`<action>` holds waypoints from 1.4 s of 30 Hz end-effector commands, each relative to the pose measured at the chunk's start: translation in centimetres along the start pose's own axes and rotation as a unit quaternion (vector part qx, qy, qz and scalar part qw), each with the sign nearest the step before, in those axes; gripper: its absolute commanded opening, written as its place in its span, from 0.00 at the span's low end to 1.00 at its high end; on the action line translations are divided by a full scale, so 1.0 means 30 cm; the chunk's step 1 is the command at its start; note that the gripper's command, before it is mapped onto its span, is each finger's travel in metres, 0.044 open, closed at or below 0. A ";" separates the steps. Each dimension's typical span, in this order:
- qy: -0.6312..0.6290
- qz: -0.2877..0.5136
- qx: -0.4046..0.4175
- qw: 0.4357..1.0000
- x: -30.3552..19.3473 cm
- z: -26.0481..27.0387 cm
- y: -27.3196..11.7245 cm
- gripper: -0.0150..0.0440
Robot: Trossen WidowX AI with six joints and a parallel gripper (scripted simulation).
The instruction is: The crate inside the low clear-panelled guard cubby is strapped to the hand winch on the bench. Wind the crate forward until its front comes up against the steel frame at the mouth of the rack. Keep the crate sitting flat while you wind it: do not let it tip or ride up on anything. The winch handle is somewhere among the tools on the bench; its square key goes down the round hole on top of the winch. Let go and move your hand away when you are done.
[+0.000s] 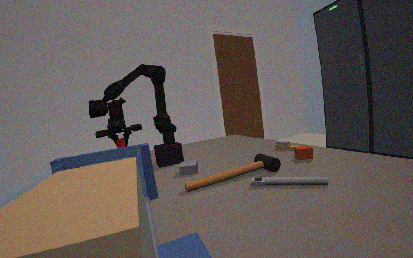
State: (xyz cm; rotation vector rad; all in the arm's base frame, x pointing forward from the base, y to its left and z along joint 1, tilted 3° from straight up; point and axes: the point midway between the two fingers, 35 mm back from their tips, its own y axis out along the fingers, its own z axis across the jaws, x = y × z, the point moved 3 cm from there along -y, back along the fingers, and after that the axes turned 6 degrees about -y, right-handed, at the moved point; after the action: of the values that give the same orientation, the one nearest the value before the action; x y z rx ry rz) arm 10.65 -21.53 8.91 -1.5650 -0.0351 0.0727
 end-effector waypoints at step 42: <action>0.006 0.006 -0.019 1.000 0.039 -0.274 -0.007 0.25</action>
State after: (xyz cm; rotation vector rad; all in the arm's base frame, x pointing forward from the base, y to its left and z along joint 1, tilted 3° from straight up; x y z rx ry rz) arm 11.72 -28.68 9.16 -1.5826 -0.0069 0.0836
